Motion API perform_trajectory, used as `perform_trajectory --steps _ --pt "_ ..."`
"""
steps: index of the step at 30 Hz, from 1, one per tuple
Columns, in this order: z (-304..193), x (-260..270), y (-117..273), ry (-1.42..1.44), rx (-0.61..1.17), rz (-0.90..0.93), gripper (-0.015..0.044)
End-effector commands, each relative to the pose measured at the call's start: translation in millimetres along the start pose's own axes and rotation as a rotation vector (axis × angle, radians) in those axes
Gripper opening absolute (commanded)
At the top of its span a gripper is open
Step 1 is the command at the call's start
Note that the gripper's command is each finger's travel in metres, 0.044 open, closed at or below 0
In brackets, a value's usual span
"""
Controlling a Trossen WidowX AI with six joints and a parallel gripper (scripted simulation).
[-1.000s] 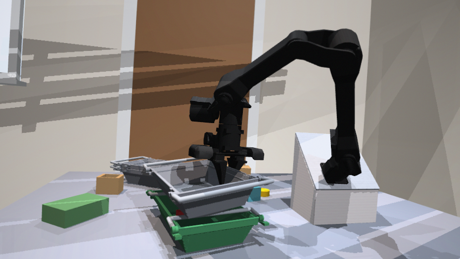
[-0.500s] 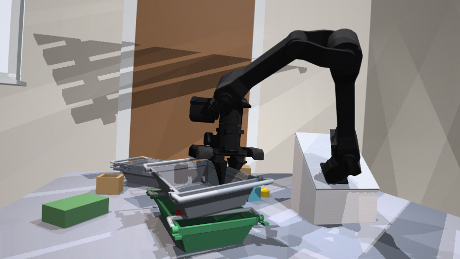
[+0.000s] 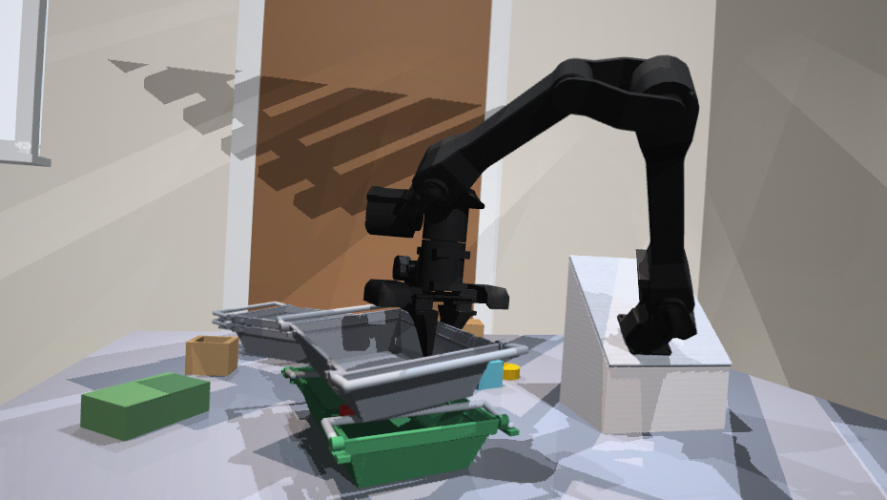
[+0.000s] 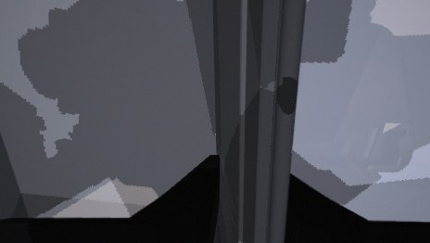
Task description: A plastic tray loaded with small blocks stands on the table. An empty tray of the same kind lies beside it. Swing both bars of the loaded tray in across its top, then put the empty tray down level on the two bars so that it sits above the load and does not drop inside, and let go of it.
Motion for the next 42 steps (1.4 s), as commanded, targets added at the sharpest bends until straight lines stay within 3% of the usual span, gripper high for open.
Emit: perform_trajectory --steps 1,42 --pt "-0.4 -1.6 -3.9 -0.003 0.000 -0.009 0.0000" --pt "-1.4 -5.9 -13.6 -0.011 0.000 -0.029 0.0000"
Point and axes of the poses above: the point midway between the two fingers, 35 mm back from their tips, its own y axis back along the fingers, its own x axis across the jaws, z = x × y, the point moved 9 cm from there along y, back along the fingers, and after that the axes turned 4 degrees about -y, right-handed, at the moved point
